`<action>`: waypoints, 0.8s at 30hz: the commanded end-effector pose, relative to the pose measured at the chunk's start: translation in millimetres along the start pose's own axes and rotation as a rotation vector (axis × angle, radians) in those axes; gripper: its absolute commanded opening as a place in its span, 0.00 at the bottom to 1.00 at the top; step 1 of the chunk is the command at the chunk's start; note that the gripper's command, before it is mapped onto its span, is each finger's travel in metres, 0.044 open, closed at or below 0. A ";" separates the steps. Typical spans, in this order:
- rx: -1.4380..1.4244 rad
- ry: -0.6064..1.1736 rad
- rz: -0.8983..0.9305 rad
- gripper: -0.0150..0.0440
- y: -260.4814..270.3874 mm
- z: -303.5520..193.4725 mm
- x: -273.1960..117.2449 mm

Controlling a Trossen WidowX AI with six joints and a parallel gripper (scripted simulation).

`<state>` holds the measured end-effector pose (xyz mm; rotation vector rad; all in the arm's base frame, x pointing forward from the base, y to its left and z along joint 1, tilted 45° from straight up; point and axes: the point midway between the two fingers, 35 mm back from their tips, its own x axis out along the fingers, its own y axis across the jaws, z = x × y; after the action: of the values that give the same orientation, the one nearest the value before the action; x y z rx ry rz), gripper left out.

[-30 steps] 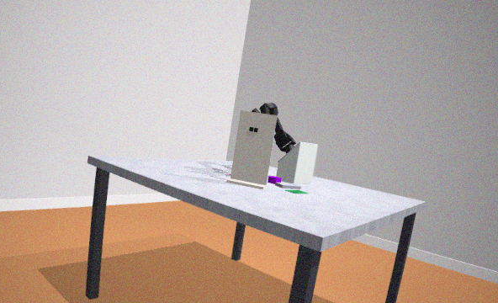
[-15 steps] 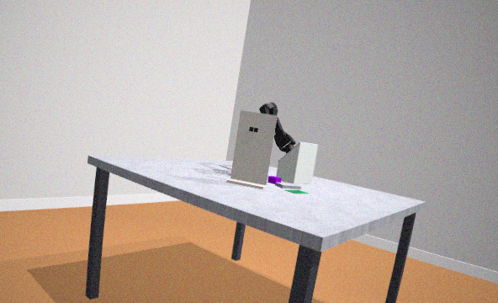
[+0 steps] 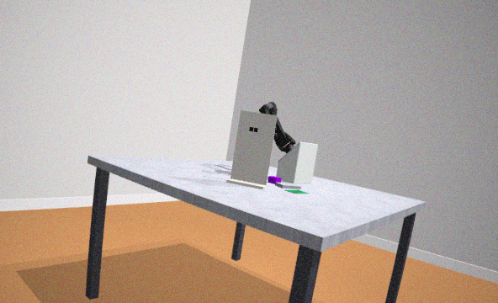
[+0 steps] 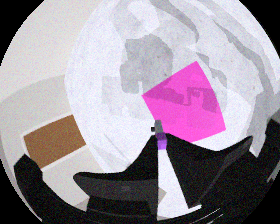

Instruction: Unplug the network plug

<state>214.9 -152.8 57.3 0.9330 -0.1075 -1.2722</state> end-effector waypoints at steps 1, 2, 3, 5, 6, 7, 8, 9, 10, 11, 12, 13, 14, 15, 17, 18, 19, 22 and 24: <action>0.008 -0.020 -0.010 0.25 -4.4 2.8 0.5; 0.008 -0.020 -0.010 0.25 -4.5 2.7 0.8; 0.008 -0.020 -0.011 0.25 -4.7 2.6 1.4; 0.008 -0.019 -0.011 0.25 -5.4 2.3 2.7; 0.008 -0.019 -0.012 0.25 -5.7 2.1 3.4; 0.008 -0.019 -0.012 0.25 -6.0 2.0 4.0; 0.008 -0.019 -0.012 0.25 -6.3 1.9 4.7; 0.008 -0.019 -0.012 0.25 -6.6 1.7 5.3; 0.009 -0.018 -0.013 0.25 -6.9 1.6 5.9; 0.009 -0.018 -0.013 0.25 -7.2 1.5 6.6; 0.009 -0.018 -0.013 0.25 -7.6 1.4 7.2; 0.009 -0.018 -0.014 0.25 -7.9 1.3 7.9; 0.009 -0.018 -0.014 0.25 -8.2 1.1 8.5; 0.009 -0.018 -0.014 0.25 -8.5 1.0 9.1; 0.009 -0.017 -0.015 0.25 -9.2 0.8 10.4; 0.009 -0.017 -0.015 0.25 -9.5 0.7 11.0; 0.009 -0.017 -0.015 0.25 -9.9 0.7 11.6; 0.009 -0.017 -0.016 0.25 -10.9 0.4 13.5; 0.009 -0.016 -0.016 0.25 -11.6 0.3 14.7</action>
<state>212.4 -164.1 47.1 0.9369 -0.1283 -1.2920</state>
